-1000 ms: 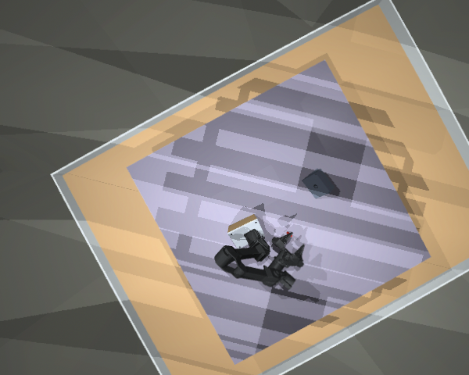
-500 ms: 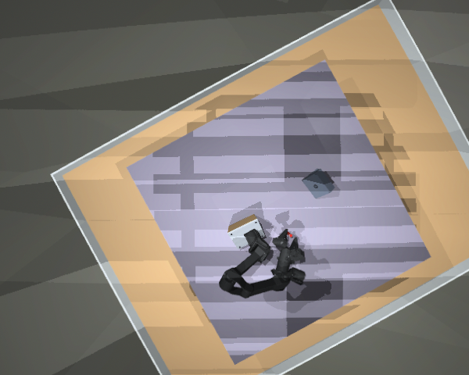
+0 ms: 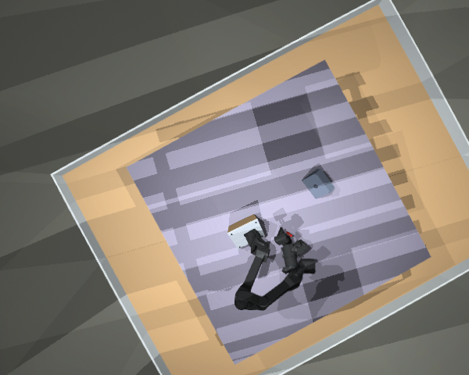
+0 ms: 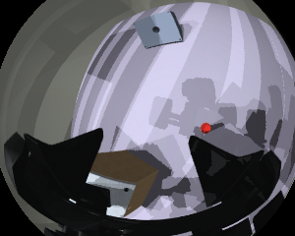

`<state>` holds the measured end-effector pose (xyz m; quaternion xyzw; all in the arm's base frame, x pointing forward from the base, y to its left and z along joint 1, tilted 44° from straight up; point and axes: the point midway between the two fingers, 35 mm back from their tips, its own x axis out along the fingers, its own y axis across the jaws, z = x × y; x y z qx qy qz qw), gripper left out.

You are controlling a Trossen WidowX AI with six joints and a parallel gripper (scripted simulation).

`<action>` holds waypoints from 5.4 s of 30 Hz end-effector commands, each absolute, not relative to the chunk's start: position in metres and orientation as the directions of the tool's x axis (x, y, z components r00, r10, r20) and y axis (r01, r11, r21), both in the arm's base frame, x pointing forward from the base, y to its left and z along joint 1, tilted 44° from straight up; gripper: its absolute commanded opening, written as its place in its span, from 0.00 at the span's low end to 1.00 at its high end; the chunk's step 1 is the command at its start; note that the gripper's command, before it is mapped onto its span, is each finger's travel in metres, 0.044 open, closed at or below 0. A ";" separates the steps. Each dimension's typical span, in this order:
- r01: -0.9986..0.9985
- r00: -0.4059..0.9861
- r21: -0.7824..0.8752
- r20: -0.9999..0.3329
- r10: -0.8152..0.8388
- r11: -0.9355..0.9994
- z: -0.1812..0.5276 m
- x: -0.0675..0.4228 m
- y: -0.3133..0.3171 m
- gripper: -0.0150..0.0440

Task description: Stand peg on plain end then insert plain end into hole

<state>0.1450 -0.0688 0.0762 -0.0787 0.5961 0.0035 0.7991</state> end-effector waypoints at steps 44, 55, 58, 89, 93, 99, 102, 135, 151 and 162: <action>-0.341 -0.074 -0.629 -0.722 -0.687 0.698 0.079 0.178 -0.104 1.00; -0.398 -0.074 -0.610 -0.723 -0.687 0.685 0.074 0.178 -0.109 1.00; -0.398 -0.074 -0.610 -0.724 -0.686 0.686 0.070 0.178 -0.112 1.00; -0.398 -0.074 -0.611 -0.722 -0.688 0.684 0.034 0.174 -0.147 1.00; -0.398 -0.074 -0.613 -0.720 -0.690 0.683 0.031 0.173 -0.151 1.00; -0.389 -0.069 -0.618 -0.720 -0.691 0.683 0.033 0.175 -0.151 0.91; -0.389 -0.069 -0.618 -0.720 -0.691 0.683 0.033 0.175 -0.151 0.78; -0.393 -0.070 -0.607 -0.729 -0.681 0.691 0.057 0.183 -0.122 0.25; -0.399 -0.072 -0.610 -0.724 -0.686 0.685 0.084 0.186 -0.092 0.25; -0.417 -0.031 -0.607 -0.734 -0.678 0.676 0.072 0.196 -0.089 0.25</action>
